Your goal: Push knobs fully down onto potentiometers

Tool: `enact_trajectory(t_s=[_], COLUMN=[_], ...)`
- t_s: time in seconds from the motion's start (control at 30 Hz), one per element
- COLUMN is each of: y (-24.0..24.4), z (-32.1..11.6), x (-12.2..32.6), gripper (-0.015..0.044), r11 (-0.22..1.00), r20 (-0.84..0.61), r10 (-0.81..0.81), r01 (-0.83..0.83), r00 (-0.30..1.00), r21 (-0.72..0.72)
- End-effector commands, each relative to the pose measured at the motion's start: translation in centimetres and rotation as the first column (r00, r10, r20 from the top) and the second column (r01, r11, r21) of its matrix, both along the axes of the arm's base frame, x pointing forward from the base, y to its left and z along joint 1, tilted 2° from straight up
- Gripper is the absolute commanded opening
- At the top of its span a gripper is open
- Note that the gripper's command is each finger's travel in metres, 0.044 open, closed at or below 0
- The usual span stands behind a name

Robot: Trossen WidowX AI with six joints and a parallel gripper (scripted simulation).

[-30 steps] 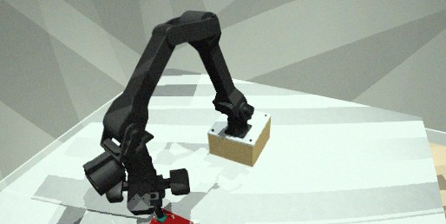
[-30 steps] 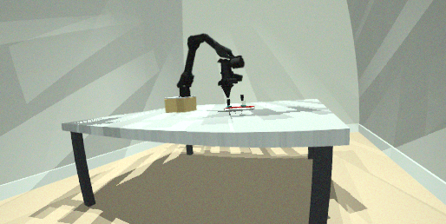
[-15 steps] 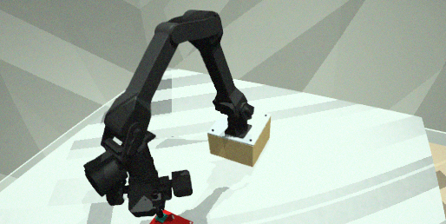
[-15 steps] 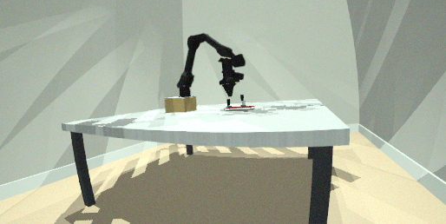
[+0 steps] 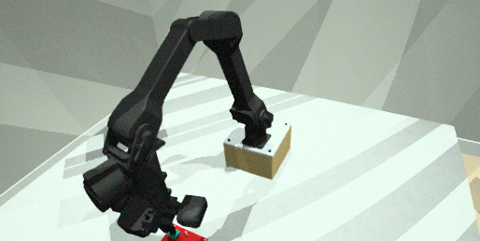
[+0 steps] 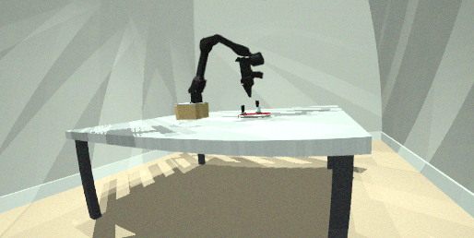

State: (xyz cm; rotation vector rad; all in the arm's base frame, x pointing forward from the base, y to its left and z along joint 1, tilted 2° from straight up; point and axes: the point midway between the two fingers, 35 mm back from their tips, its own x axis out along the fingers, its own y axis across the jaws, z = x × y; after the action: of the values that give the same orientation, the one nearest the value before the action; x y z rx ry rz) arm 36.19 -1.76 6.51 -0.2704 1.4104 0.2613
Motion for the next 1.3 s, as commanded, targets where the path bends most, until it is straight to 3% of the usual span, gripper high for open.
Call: enact_trajectory(t_s=[0.0,0.53,0.9,1.27], y=[0.3,1.1,1.6,2.2], z=[-0.1,1.1,2.0,2.7], x=[0.3,1.6,2.4,3.1], gripper=[0.0,0.0,0.0,0.0], r11=[0.989,0.764,0.473,0.139], r20=[-0.025,-0.068,-0.096,-0.115], r10=[-0.15,-0.64,-0.874,-0.983], r01=[0.15,0.643,0.88,0.989], r00=[0.988,0.765,0.476,0.143], r21=[0.015,0.046,0.051,0.047])
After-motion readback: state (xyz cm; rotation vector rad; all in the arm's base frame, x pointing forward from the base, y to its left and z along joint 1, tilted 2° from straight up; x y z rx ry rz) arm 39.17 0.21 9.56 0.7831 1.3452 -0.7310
